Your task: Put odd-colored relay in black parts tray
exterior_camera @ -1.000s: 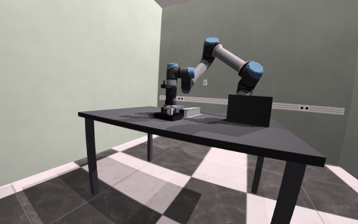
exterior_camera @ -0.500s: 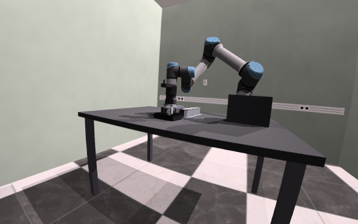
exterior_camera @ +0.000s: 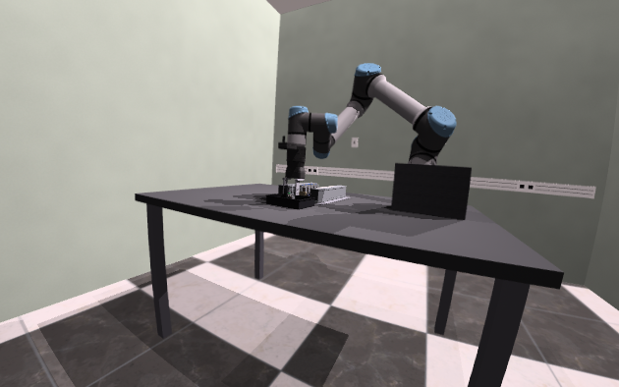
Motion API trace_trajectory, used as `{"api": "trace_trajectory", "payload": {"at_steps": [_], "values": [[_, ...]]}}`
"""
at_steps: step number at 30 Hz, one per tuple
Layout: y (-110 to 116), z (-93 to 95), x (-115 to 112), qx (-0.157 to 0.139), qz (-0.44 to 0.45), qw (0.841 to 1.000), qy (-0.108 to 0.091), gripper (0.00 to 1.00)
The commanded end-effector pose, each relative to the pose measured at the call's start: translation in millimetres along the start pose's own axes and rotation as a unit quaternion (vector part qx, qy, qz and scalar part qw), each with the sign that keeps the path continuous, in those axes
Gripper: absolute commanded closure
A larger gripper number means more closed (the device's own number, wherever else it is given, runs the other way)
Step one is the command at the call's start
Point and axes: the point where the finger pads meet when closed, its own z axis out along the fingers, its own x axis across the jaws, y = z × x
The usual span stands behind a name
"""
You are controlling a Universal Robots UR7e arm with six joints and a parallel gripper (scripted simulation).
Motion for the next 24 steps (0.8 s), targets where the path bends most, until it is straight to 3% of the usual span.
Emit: {"api": "trace_trajectory", "payload": {"at_steps": [1,24], "values": [[-0.1,-3.2,0.4,0.0,0.0,1.0,0.001,0.02],[-0.1,-10.3,0.4,0.0,0.0,1.0,0.001,0.02]]}}
